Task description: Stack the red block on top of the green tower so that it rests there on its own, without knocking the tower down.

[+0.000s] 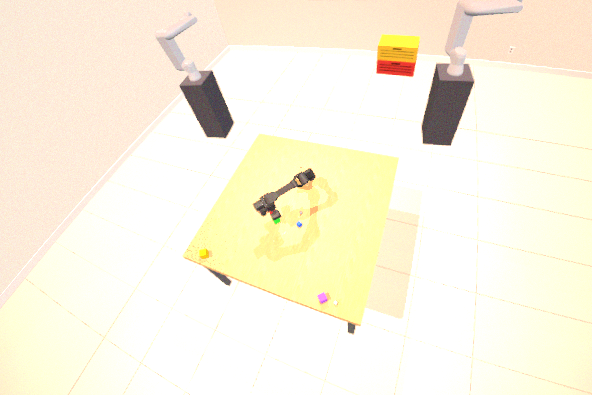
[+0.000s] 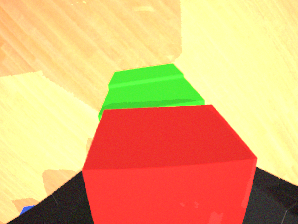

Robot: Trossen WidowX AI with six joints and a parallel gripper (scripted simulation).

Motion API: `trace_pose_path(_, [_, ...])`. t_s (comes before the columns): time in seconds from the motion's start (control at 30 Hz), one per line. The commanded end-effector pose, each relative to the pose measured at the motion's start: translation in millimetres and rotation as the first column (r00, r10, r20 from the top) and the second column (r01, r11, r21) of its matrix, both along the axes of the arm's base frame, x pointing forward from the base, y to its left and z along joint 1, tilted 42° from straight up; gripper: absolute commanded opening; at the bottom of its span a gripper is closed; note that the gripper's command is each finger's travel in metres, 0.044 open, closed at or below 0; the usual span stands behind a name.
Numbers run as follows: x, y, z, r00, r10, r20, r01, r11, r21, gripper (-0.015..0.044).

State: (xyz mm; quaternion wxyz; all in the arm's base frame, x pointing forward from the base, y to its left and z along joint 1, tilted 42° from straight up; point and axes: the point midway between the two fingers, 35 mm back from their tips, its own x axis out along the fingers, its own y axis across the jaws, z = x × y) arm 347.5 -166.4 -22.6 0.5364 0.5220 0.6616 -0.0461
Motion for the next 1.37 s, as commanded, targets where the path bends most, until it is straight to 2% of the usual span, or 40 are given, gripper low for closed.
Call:
trace_pose_path(0.0, [0.4, -1.1, 1.8, 1.000, -0.004, -0.002, 0.004, 1.000, 0.005, 0.0000])
trace_pose_path(0.57, [0.4, -0.3, 0.3, 1.000, 0.000, 0.001, 0.000, 1.000, -0.001, 0.0440])
trace_pose_path(1.33, [0.4, -0.3, 0.3, 1.000, 0.000, 0.001, 0.000, 1.000, -0.001, 0.0440])
